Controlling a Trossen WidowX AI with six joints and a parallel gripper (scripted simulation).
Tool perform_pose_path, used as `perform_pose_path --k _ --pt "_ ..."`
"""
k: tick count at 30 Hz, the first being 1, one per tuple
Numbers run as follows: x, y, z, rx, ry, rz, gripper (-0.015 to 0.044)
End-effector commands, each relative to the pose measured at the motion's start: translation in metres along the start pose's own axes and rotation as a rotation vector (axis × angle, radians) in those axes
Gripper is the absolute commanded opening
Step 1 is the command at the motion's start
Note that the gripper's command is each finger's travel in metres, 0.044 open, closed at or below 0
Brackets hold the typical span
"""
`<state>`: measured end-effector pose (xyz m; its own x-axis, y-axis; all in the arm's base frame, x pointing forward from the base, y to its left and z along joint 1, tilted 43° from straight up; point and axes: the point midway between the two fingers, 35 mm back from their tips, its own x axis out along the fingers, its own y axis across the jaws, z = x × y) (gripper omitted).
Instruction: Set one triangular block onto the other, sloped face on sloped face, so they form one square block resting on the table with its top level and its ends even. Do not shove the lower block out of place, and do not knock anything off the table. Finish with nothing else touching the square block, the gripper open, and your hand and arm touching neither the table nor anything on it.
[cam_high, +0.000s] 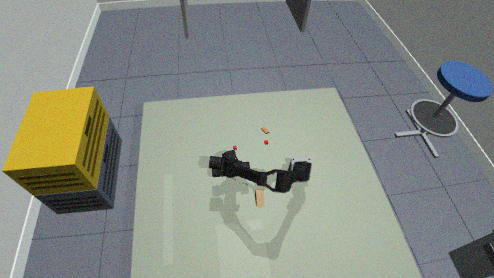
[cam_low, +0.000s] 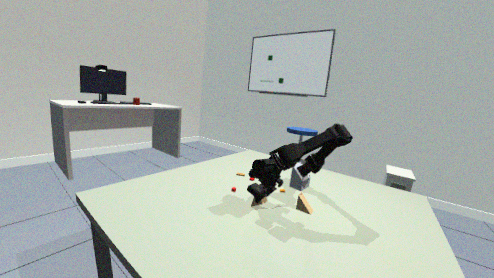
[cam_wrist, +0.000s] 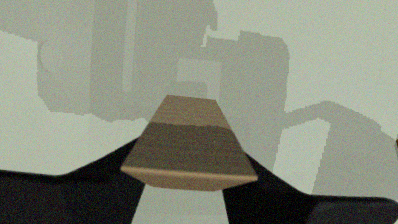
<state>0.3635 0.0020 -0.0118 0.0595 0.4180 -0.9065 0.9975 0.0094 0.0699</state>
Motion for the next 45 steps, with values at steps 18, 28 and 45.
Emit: perform_pose_path --k 18,28,45 --pt "0.0 0.0 0.039 -0.004 0.507 0.001 0.0" --pt "0.005 -0.001 0.052 -0.008 0.683 -0.009 0.0026" --pt "0.005 -0.001 0.052 -0.008 0.683 -0.009 0.044"
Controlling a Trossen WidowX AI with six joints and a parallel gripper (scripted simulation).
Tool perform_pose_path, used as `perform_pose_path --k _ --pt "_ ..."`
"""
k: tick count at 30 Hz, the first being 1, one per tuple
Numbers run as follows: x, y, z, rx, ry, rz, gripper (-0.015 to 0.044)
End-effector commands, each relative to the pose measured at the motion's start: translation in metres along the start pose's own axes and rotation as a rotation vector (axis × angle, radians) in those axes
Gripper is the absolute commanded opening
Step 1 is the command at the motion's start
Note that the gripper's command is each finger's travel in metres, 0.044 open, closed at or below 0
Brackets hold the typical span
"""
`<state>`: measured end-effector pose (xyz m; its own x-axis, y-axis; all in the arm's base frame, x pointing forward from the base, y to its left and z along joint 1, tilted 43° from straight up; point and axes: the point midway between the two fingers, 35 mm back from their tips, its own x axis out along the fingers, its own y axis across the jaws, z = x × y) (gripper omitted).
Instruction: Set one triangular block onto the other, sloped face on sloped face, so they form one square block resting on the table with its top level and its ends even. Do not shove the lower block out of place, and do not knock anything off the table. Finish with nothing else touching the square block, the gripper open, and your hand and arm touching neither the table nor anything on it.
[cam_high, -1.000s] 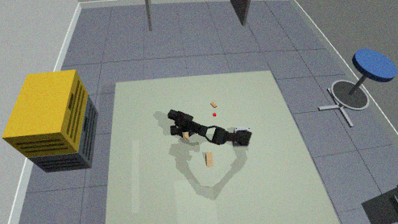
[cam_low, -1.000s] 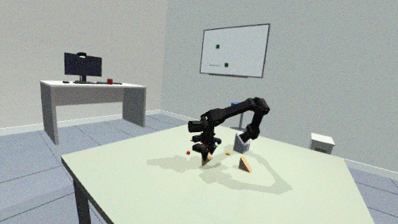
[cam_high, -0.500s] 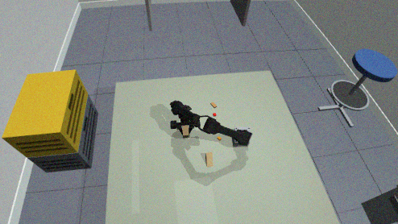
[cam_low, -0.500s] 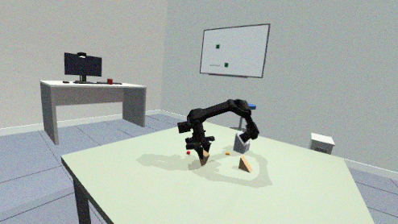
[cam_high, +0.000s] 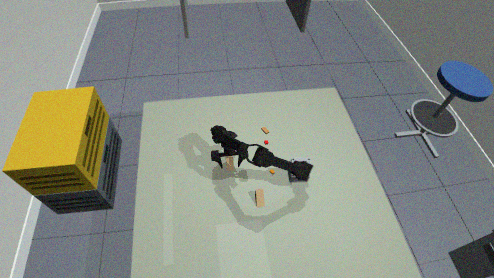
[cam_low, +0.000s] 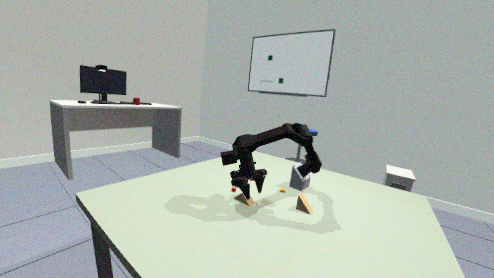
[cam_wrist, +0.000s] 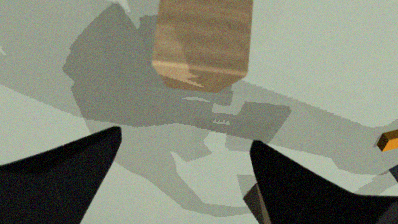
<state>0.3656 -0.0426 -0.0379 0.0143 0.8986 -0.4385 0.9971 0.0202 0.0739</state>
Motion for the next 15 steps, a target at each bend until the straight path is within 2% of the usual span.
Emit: perform_pose_path --k 1,7,9,13,15 --pt "0.0 0.0 0.0 0.004 -0.002 -0.003 0.044" --pt "-0.003 0.0 -0.001 0.008 -0.004 0.0 0.044" --pt "-0.02 0.001 -0.007 0.034 -0.019 0.019 0.044" --pt "-0.082 -0.003 -0.034 0.135 -0.069 0.094 0.044" --pt "-0.093 -0.004 -0.039 0.154 -0.078 0.107 0.044"
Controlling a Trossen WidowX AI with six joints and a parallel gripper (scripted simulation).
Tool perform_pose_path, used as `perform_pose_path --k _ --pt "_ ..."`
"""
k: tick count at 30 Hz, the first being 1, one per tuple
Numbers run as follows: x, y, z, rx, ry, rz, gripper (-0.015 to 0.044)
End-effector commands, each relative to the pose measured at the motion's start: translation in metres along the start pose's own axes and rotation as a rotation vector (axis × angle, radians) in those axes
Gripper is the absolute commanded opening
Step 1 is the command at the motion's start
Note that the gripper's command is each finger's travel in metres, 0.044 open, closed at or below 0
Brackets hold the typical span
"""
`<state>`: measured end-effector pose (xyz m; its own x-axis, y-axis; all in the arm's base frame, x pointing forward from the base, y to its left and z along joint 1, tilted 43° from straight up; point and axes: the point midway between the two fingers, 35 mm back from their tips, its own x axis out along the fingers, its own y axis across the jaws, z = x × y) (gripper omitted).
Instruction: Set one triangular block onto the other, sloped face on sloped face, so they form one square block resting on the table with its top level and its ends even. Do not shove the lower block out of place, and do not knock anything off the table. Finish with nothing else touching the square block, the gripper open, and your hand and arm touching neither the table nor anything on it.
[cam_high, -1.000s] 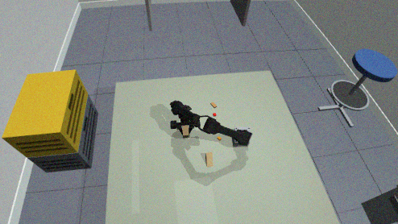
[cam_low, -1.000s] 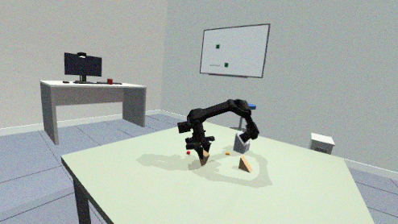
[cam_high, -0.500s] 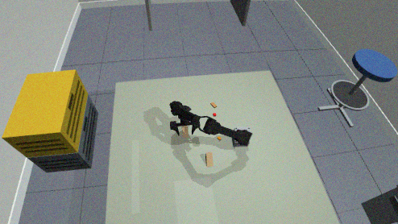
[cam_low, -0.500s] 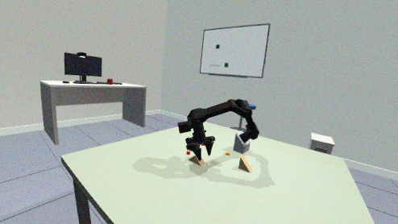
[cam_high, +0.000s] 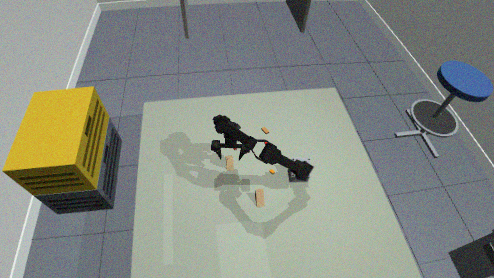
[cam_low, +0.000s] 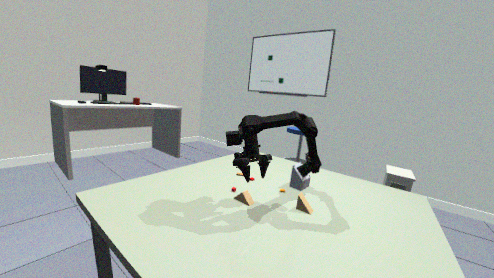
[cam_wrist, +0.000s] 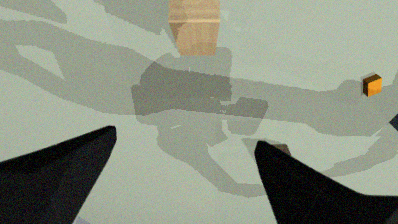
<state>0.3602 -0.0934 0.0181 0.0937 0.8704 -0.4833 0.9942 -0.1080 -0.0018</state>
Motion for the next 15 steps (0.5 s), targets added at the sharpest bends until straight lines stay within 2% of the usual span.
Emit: perform_pose_path --k 1,5,12,15 --pt "-0.023 -0.002 -0.009 0.027 -0.023 0.029 0.044" --pt "-0.027 0.003 -0.001 -0.012 -0.022 0.056 0.044" --pt "-0.015 0.009 0.08 -0.148 0.022 0.063 0.044" --pt "-0.014 0.009 0.088 -0.161 0.026 0.064 0.044"
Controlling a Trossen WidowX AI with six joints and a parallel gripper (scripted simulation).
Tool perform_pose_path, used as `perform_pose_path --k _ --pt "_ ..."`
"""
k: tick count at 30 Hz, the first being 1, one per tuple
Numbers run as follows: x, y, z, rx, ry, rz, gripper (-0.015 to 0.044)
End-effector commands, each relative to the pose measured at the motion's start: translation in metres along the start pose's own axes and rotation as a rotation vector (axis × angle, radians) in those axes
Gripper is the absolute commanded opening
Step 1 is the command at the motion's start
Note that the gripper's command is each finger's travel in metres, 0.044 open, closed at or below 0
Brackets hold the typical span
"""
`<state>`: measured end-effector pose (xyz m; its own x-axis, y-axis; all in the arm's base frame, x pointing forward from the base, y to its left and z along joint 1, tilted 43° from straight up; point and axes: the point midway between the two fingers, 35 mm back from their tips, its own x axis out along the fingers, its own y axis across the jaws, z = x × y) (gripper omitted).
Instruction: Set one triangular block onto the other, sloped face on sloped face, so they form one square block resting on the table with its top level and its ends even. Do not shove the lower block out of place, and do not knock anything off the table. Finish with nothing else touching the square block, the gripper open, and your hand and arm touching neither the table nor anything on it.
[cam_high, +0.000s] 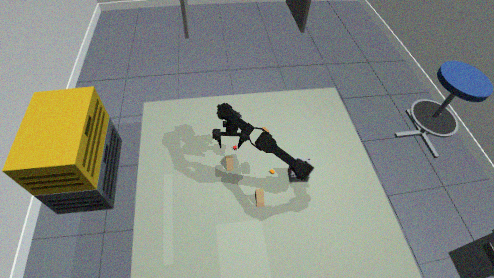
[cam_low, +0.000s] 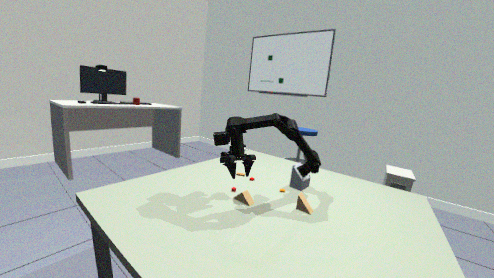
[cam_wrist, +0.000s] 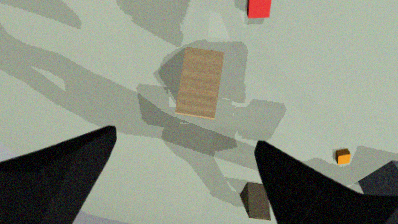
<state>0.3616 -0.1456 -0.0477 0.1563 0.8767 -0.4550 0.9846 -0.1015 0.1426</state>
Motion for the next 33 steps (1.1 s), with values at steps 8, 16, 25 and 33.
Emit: perform_pose_path --k 8,16,25,33 --pt "0.007 0.001 0.006 -0.029 0.003 -0.009 0.044" --pt "0.093 -0.006 0.002 -0.001 0.041 -0.124 0.044" --pt "0.1 -0.008 0.002 0.002 0.043 -0.134 0.044" --pt "0.101 -0.008 0.002 -0.003 0.042 -0.14 0.0256"
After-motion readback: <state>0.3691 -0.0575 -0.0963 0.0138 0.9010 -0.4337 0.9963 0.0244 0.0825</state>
